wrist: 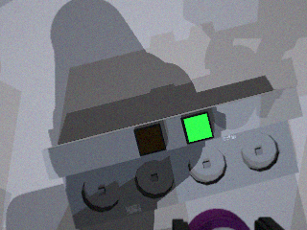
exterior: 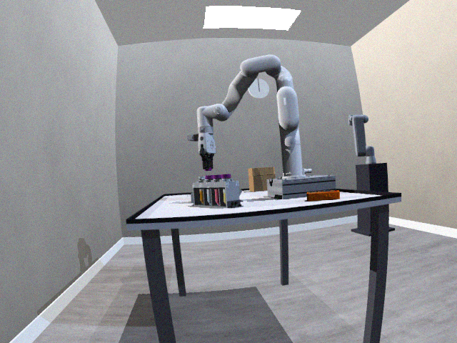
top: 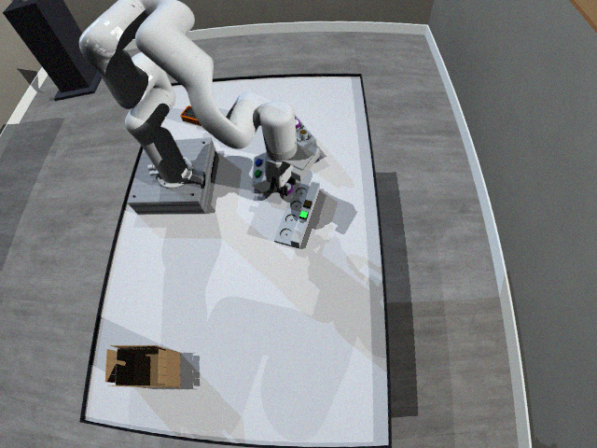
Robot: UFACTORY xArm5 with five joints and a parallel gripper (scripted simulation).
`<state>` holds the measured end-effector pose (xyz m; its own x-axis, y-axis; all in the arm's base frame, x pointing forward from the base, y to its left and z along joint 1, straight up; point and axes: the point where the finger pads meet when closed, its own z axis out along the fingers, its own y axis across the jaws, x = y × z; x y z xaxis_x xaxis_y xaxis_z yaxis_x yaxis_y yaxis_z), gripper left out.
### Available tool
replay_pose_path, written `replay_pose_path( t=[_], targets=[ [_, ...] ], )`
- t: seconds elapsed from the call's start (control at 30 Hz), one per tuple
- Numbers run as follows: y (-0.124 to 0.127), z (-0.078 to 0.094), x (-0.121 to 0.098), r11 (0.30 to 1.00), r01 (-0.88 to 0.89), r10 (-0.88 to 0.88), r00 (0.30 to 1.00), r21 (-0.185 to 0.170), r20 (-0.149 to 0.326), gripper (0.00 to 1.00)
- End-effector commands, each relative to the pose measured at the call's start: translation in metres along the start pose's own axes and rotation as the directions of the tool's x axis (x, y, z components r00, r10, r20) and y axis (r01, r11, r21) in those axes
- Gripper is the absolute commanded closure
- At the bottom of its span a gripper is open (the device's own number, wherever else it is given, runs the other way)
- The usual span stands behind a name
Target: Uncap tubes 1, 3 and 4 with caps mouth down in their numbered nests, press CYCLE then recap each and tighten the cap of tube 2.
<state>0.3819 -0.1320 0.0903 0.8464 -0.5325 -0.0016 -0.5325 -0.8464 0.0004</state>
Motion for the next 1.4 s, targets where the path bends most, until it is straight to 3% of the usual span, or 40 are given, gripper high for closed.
replay_pose_path(
  t=[0.0, 0.2, 0.7, 0.77, 1.27, 1.37],
  targets=[
    [-0.033, -0.002, -0.01, 1.0, -0.009, 0.009, 1.0, 0.008, -0.005, 1.0],
    [-0.055, -0.002, -0.018, 1.0, -0.009, 0.009, 1.0, 0.008, -0.005, 1.0],
    [-0.142, -0.003, -0.05, 1.0, -0.009, 0.009, 1.0, 0.009, -0.004, 1.0],
    [-0.142, -0.003, -0.05, 1.0, -0.009, 0.009, 1.0, 0.009, -0.004, 1.0],
    [-0.229, -0.003, -0.082, 1.0, -0.009, 0.009, 1.0, 0.009, -0.004, 1.0],
    [-0.229, -0.003, -0.082, 1.0, -0.009, 0.009, 1.0, 0.009, -0.004, 1.0]
  ],
)
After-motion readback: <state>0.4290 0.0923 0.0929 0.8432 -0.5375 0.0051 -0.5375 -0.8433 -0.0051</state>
